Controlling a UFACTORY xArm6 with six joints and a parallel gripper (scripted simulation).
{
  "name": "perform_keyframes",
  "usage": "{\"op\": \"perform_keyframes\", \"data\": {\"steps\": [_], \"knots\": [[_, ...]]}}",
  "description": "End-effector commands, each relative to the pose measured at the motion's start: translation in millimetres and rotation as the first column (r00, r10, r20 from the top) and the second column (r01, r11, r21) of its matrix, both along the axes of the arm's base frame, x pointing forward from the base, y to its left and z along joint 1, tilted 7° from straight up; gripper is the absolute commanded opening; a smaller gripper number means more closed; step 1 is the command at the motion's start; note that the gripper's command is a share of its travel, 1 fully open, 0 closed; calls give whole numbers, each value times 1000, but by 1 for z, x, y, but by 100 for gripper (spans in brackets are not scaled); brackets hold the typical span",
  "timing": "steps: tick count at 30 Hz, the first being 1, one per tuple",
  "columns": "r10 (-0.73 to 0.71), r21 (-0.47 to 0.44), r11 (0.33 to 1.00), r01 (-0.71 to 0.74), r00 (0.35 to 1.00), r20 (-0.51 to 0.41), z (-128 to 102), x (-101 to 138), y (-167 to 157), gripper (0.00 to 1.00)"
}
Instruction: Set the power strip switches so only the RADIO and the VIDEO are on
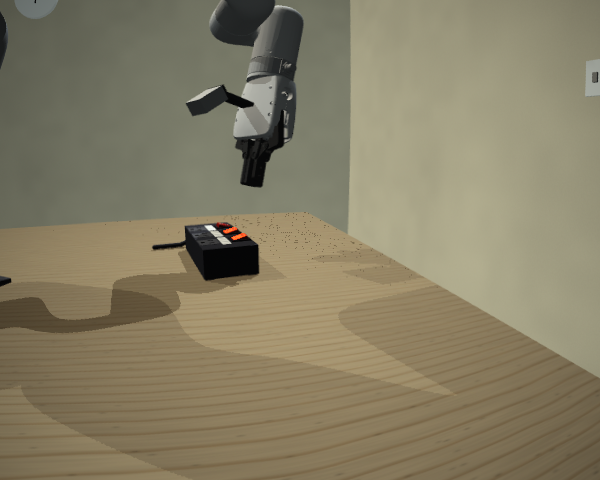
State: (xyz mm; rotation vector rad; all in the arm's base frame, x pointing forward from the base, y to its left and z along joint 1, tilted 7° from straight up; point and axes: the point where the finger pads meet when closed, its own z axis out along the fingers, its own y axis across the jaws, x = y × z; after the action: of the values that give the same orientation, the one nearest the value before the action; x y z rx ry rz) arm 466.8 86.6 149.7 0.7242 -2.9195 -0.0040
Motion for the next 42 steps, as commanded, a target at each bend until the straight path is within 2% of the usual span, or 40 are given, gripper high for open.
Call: {"op": "perform_keyframes", "data": {"steps": [1, 32, 33, 42], "knots": [[0, 1, 1000, 0, 1000, 5, 2, 1, 0, 0], [0, 1, 1000, 0, 1000, 5, 2, 1, 0, 0], [0, 1, 1000, 0, 1000, 5, 2, 1, 0, 100], [0, 1, 1000, 0, 1000, 5, 2, 1, 0, 100]]}}
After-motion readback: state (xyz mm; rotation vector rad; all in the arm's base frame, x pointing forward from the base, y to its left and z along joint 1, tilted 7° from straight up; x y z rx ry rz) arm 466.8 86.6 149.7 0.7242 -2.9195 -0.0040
